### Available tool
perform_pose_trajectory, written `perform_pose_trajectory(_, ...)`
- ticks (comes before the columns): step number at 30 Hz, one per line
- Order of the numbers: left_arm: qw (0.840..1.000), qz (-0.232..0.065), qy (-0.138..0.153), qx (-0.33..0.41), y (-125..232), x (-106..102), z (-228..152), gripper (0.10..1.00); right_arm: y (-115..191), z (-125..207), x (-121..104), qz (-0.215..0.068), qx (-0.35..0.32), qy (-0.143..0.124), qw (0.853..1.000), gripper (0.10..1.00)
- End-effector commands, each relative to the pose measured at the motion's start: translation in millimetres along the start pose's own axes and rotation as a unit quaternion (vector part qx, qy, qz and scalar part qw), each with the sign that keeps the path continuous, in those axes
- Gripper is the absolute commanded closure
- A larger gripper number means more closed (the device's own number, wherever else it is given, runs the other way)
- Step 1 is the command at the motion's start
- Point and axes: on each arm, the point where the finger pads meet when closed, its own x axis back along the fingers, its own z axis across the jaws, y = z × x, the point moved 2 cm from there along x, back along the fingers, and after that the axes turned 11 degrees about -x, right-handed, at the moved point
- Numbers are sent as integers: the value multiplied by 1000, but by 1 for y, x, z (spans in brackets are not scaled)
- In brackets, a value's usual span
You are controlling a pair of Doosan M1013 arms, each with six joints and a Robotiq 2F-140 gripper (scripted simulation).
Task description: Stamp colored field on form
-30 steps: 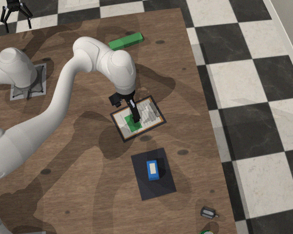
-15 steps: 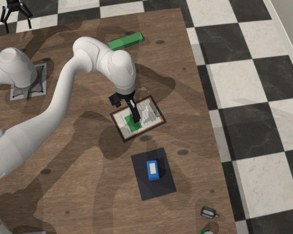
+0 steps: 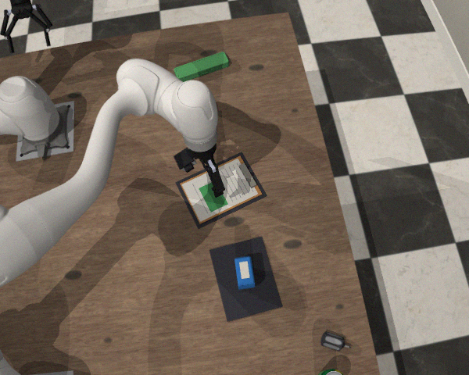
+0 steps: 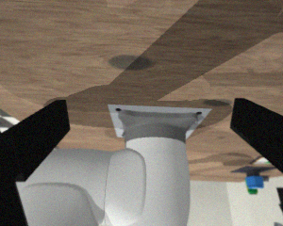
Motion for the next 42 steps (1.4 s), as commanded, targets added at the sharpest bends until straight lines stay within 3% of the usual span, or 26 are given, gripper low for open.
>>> perform_pose_trajectory(1,1000,2,4,-2,-2,4,1,98,1,0,2,-1,-9,0,1000,98)
perform_pose_trajectory(27,1000,2,4,-2,-2,4,1,98,1,0,14,-1,-95,1,995,98)
perform_pose_trajectory(42,1000,2,4,-2,-2,4,1,98,2,1,27,-1,-214,1,977,98)
